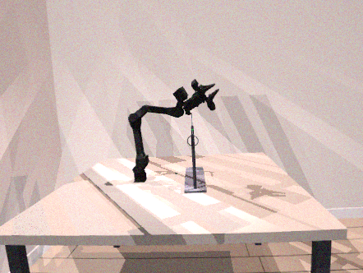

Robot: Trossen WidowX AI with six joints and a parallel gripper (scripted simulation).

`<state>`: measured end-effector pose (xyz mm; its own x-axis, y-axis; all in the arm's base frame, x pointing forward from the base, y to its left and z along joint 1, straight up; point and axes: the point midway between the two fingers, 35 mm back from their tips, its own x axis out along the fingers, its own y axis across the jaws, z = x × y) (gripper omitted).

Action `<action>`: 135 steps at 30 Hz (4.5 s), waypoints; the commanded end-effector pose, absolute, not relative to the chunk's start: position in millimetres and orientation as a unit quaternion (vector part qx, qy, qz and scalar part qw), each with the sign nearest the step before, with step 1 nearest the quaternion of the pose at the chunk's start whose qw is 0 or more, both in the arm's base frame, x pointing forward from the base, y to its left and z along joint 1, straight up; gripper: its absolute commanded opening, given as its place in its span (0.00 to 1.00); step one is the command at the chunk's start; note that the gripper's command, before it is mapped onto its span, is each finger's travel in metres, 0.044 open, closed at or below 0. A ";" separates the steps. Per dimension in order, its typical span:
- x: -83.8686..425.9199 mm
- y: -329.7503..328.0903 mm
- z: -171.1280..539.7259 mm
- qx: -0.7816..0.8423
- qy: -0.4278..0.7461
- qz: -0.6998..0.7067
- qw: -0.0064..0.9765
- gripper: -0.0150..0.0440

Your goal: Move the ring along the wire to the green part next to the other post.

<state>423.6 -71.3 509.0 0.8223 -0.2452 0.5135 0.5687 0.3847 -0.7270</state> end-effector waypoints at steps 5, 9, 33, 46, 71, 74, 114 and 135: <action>428.9 -146.9 449.1 -0.516 -0.078 -0.254 0.814 0.53; 422.2 -186.6 416.4 -0.519 -0.034 -0.256 0.815 0.53; 315.9 -310.3 217.8 -0.389 0.112 -0.210 0.890 0.53; 254.0 -240.6 121.0 -0.194 0.072 -0.086 0.975 0.53; 235.0 -152.1 112.7 -0.009 0.044 0.016 0.999 0.53; 246.6 -149.7 125.6 -0.009 0.041 0.016 0.999 0.53; 298.6 -152.7 130.8 -0.009 0.038 0.016 0.999 0.53; 326.5 -148.2 128.2 -0.008 0.035 0.016 0.999 0.53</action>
